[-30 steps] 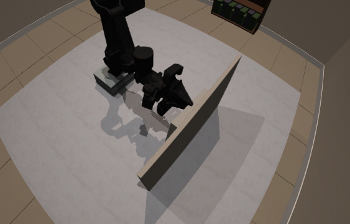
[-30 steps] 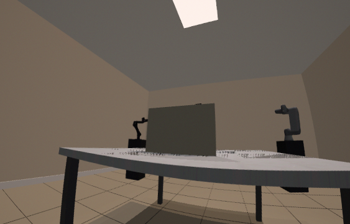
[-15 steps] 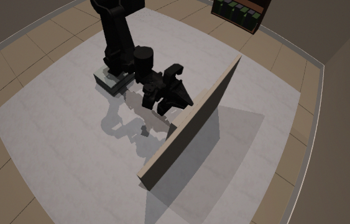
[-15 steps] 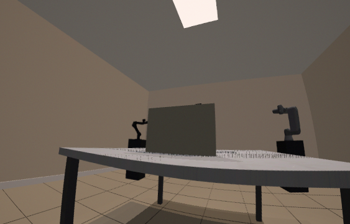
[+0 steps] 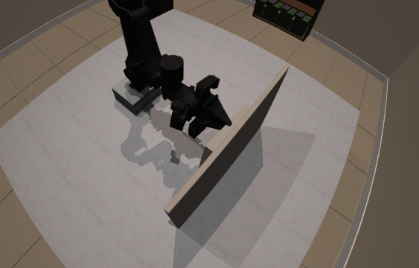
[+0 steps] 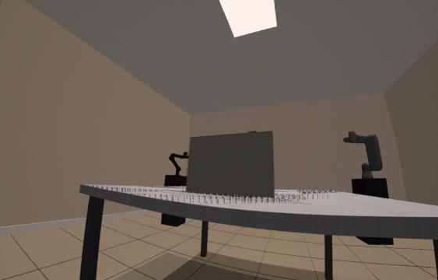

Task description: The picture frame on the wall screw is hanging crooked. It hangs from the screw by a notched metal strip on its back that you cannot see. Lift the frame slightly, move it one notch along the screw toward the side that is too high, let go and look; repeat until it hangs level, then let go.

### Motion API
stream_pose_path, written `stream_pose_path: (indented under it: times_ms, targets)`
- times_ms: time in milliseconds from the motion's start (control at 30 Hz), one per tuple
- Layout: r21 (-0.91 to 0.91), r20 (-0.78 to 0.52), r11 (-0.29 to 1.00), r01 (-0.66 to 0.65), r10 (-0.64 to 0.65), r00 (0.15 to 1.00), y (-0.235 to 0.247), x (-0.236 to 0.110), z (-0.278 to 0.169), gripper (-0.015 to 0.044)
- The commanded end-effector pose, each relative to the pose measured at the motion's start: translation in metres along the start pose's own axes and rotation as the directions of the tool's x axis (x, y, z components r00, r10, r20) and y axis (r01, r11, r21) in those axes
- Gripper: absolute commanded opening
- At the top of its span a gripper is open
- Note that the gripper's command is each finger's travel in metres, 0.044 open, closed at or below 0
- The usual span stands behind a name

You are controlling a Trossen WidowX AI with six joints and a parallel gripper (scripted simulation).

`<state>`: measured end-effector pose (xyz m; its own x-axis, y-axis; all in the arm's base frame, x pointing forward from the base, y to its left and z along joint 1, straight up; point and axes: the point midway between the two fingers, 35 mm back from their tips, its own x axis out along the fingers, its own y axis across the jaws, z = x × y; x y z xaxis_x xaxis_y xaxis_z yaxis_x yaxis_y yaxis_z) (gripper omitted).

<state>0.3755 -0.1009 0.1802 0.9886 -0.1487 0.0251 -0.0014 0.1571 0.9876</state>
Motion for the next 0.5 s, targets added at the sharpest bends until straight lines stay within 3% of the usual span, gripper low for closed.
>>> stream_pose_path:
  times_ms: [0,467]
  targets:
    - [-0.001,0.000,1.000,-0.007,0.007,1.000,0.0000,0.0000,0.0003,0.0000]
    - [-0.001,0.000,1.000,-0.007,0.007,1.000,-0.0047,0.0001,0.0007,0.0000]
